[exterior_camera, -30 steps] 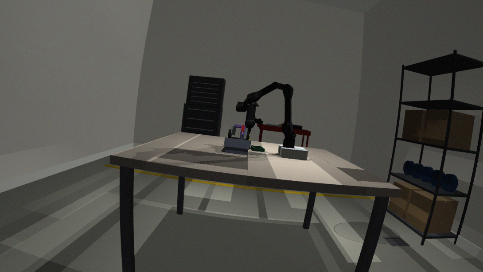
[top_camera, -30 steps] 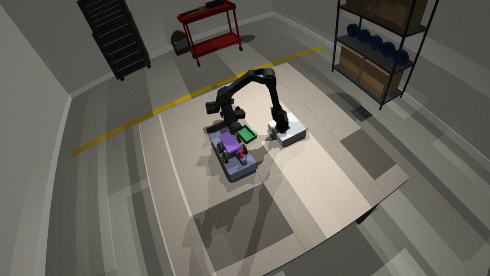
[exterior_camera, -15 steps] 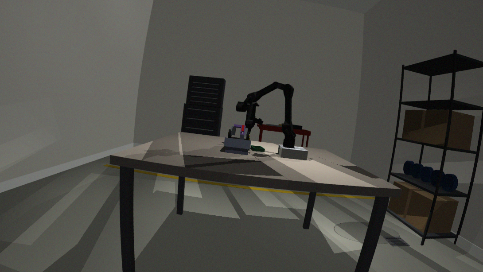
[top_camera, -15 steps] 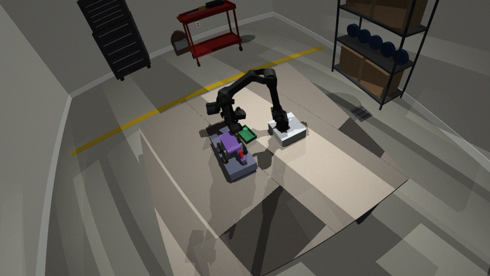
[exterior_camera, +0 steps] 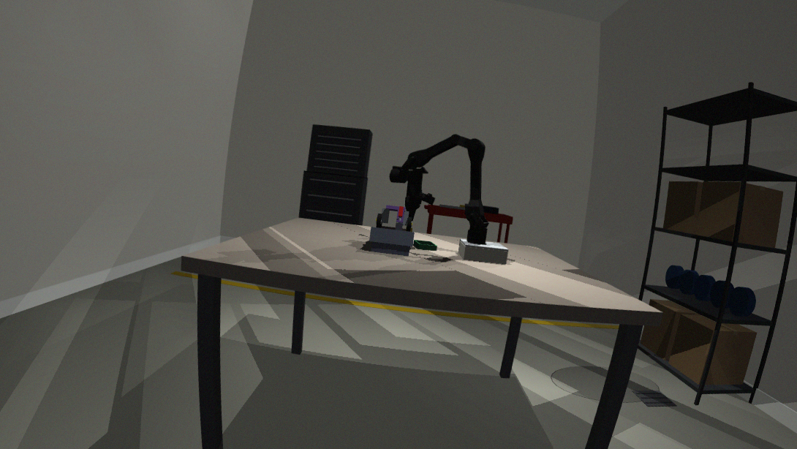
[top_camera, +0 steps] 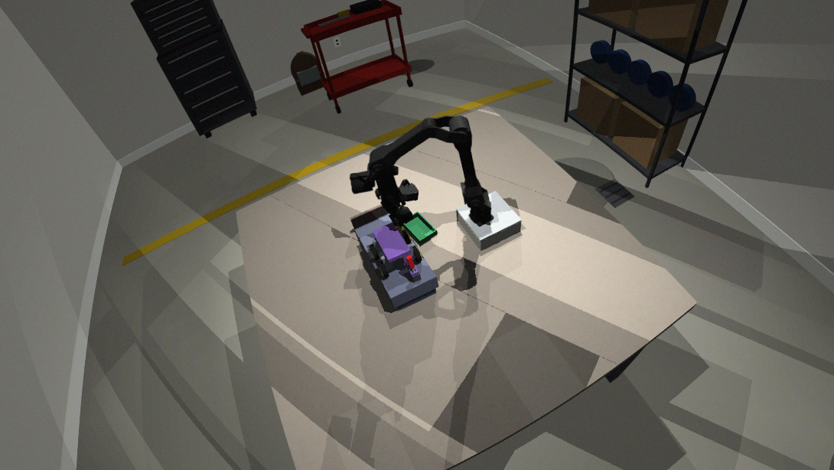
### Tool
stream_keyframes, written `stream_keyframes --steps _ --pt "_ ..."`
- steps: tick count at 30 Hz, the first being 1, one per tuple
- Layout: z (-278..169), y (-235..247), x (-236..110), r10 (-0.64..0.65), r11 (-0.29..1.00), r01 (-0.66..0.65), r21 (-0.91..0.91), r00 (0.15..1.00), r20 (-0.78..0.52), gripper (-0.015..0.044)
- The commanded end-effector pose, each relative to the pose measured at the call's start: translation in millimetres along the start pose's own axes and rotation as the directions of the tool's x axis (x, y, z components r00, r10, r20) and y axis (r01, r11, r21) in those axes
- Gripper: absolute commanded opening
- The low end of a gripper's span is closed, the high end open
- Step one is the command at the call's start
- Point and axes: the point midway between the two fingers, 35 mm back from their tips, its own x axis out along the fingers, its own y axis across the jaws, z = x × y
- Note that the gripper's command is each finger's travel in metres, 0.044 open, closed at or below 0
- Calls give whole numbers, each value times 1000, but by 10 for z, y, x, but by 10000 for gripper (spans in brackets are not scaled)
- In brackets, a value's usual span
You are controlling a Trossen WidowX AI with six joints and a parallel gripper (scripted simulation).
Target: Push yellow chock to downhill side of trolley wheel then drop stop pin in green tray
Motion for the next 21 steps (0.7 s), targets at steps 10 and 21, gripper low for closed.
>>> stream_keyframes --steps 10,21 --pt "-7 10 -461 -2 1000 2 -3 1000 -15 190" --pt "-252 -80 -632 99 982 -121 -148 984 -148 190"
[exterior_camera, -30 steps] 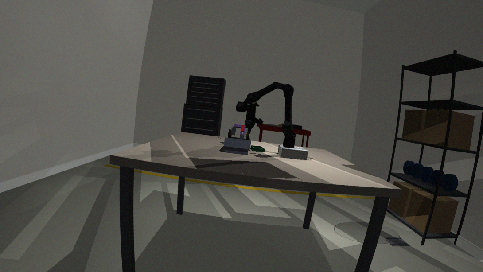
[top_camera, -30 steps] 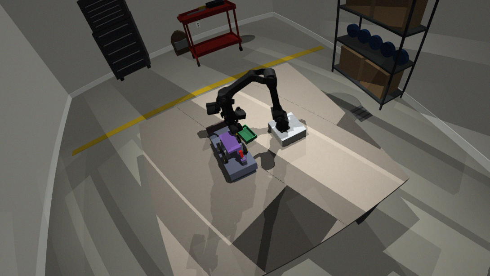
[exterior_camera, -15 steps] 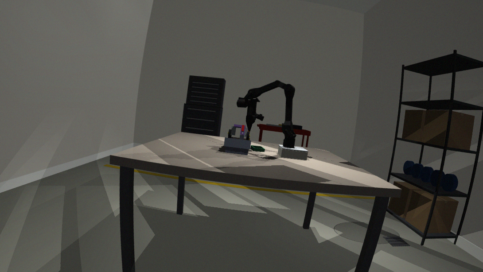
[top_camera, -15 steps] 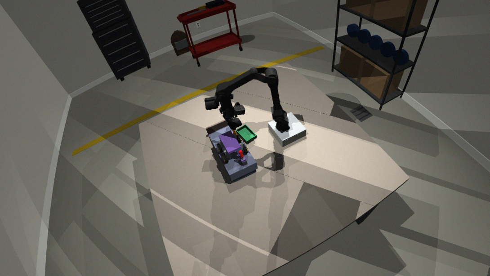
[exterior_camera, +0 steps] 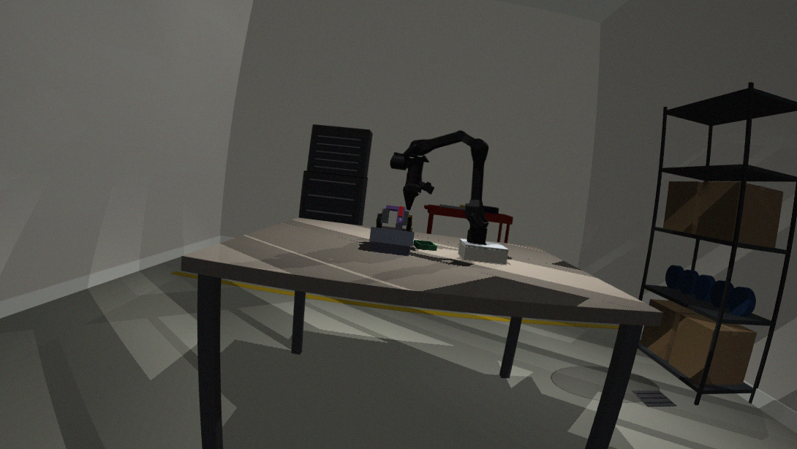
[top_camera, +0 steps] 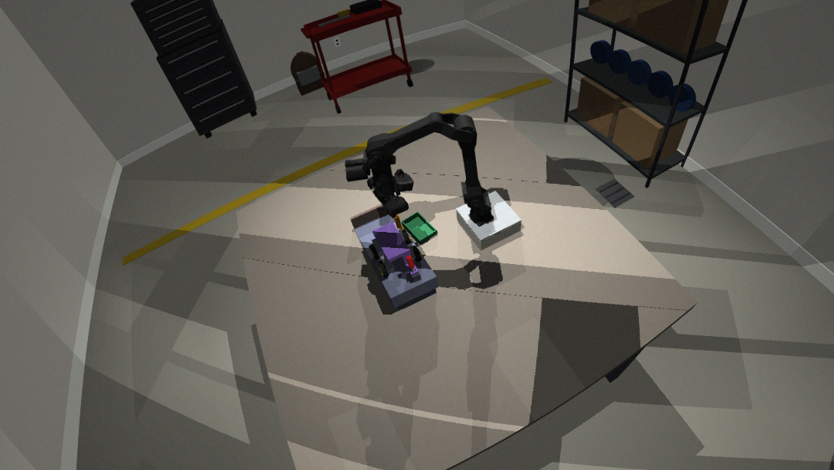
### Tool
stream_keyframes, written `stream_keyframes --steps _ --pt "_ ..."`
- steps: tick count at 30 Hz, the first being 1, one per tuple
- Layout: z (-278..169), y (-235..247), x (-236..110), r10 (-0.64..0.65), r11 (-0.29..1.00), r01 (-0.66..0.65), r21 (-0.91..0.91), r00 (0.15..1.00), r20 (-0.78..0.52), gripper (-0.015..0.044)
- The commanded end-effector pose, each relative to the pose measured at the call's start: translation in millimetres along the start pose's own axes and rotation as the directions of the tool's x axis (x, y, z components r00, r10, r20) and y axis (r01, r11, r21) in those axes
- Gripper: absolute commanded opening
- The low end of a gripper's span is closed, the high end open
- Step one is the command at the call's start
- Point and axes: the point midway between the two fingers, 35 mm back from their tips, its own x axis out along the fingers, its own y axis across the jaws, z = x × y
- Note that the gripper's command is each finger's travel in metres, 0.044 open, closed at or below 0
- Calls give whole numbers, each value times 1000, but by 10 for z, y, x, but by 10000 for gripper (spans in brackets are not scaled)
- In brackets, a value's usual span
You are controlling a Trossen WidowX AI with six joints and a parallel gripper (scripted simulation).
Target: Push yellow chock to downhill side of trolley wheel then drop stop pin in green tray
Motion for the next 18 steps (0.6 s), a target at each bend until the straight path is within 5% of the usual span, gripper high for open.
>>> stream_keyframes --steps 1,9,18 --pt "-176 -102 -154 51 986 -64 -157 995 -87 190" --pt "-389 -739 -222 -72 778 8 -628 994 -77 190" --pt "-438 -1571 -320 -210 278 53 -959 978 -6 190"
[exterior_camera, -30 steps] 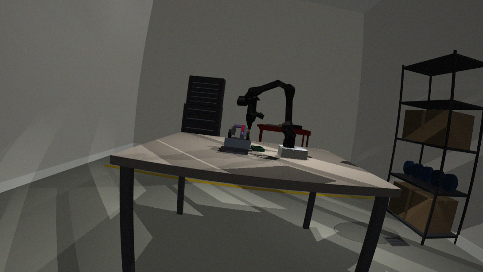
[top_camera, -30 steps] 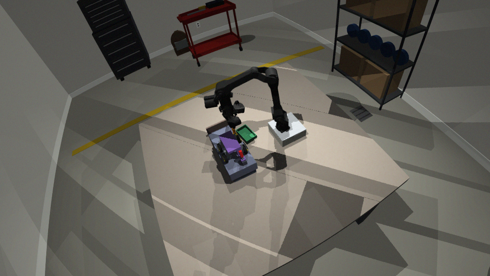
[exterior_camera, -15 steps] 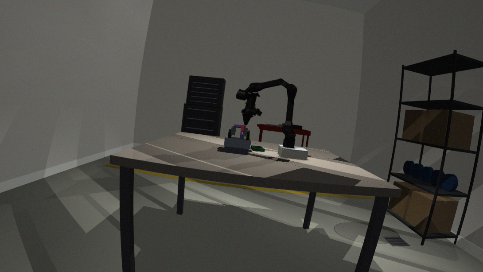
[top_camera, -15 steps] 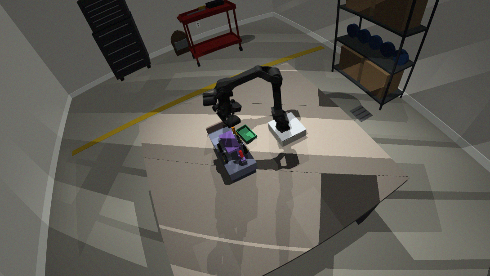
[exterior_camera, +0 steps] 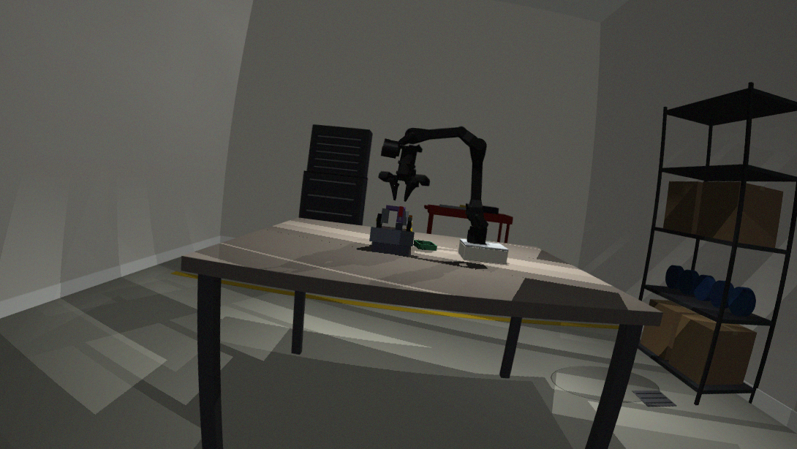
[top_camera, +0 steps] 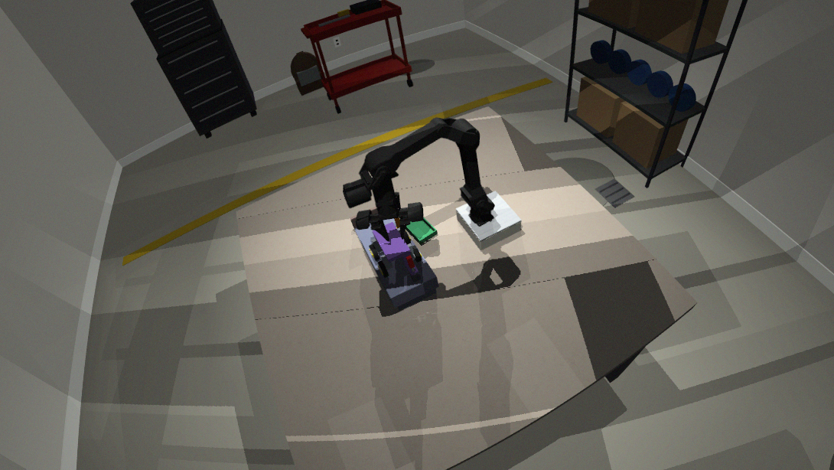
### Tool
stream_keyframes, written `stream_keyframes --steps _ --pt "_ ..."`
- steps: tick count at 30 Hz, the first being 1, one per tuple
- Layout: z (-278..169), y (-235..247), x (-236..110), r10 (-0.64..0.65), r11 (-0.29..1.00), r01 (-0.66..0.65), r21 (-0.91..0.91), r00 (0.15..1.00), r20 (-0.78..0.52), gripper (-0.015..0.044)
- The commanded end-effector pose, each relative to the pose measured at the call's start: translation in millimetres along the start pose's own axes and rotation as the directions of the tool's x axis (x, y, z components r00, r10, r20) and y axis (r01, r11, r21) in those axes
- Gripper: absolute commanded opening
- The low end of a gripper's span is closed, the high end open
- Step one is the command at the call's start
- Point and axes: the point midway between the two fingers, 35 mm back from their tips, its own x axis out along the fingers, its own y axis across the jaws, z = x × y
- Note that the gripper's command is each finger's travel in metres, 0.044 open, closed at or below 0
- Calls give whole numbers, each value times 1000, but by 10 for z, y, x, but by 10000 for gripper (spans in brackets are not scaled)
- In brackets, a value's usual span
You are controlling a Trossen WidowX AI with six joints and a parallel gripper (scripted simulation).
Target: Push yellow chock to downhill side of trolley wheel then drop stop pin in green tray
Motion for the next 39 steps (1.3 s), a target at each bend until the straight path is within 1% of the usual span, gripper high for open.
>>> stream_keyframes --steps 1,3,5,12,39 --pt "-291 -154 6 -54 973 45 -227 998 -33 190" --pt "-433 -246 10 -83 938 63 -341 996 -46 190" --pt "-483 -281 11 -94 922 68 -381 994 -50 190" --pt "-483 -282 31 -94 922 68 -381 994 -50 190" --pt "-500 -314 392 -94 922 68 -381 994 -50 190"
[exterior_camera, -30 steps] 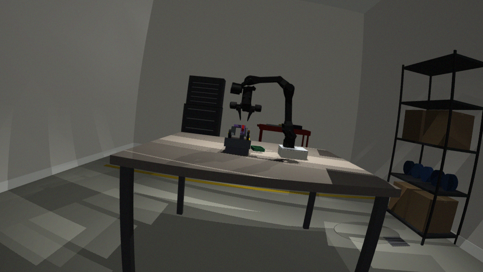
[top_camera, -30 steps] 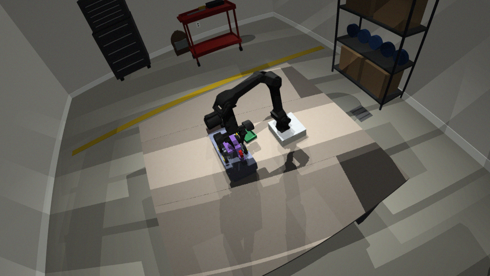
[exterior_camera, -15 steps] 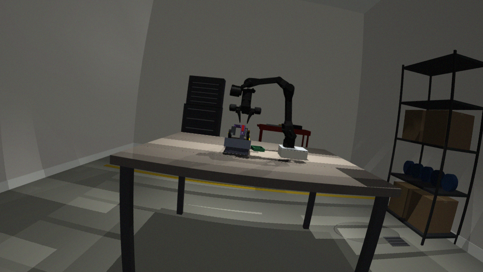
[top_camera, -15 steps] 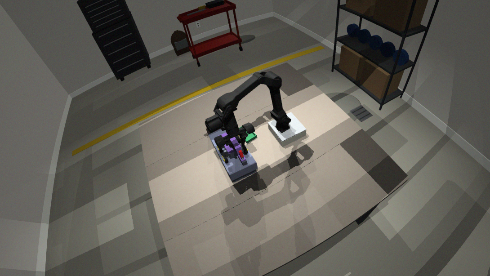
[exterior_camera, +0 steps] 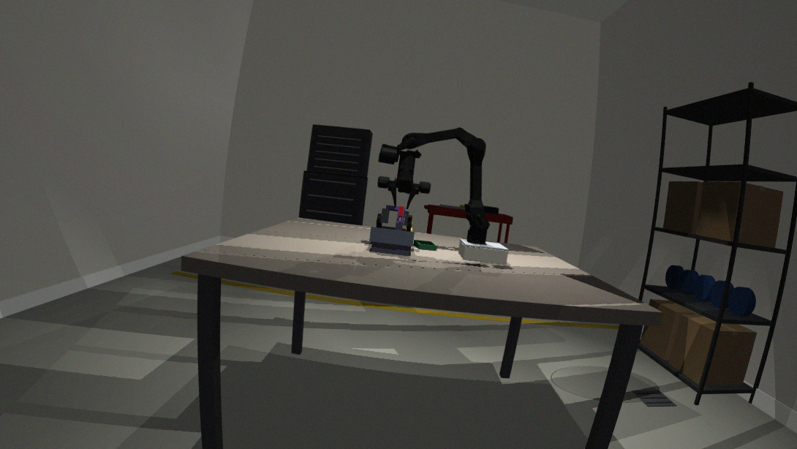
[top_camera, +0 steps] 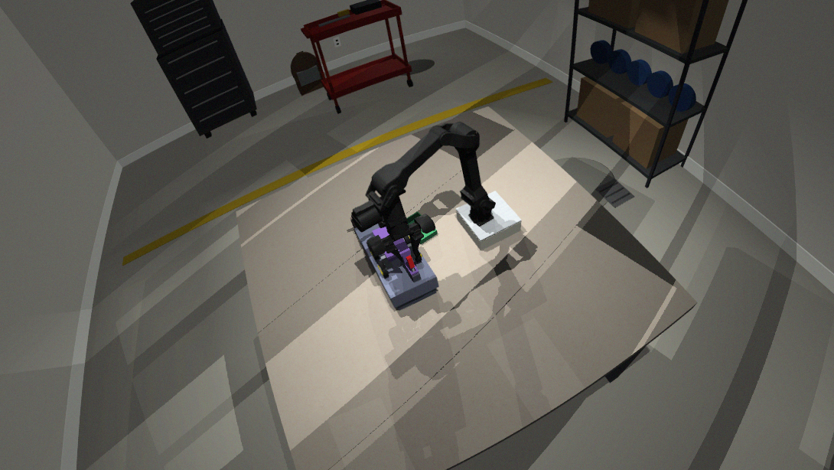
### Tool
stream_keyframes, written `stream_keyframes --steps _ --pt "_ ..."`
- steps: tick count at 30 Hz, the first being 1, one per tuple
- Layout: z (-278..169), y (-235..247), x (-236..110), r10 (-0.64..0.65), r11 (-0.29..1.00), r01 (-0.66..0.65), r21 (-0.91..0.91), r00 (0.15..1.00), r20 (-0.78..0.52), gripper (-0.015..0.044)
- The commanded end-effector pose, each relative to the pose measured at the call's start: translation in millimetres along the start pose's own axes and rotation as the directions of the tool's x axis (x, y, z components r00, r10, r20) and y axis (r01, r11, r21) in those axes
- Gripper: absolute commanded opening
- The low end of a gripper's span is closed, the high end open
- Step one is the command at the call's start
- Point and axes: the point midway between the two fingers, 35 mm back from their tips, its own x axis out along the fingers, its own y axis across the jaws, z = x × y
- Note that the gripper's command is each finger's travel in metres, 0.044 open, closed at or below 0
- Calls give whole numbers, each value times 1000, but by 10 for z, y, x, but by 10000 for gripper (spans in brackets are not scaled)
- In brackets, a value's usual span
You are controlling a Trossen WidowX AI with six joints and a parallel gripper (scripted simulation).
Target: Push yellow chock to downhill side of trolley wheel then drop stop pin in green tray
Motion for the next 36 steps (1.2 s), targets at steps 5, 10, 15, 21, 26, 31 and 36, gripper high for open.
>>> stream_keyframes --steps 5,10,15,21,26,31,36 --pt "-2 -2 116 -2 1000 2 5 1000 -4 190" --pt "-2 -3 190 -2 1000 2 5 1000 -4 190" --pt "-4 -4 264 -2 1000 2 5 1000 -4 190" --pt "-9 -6 348 -2 1000 2 5 1000 -4 190" --pt "-2 -4 324 -2 1000 2 1 1000 -2 85" --pt "-2 -4 324 -2 1000 2 1 1000 -2 32" --pt "-3 -4 322 -2 1000 2 1 1000 -2 0"
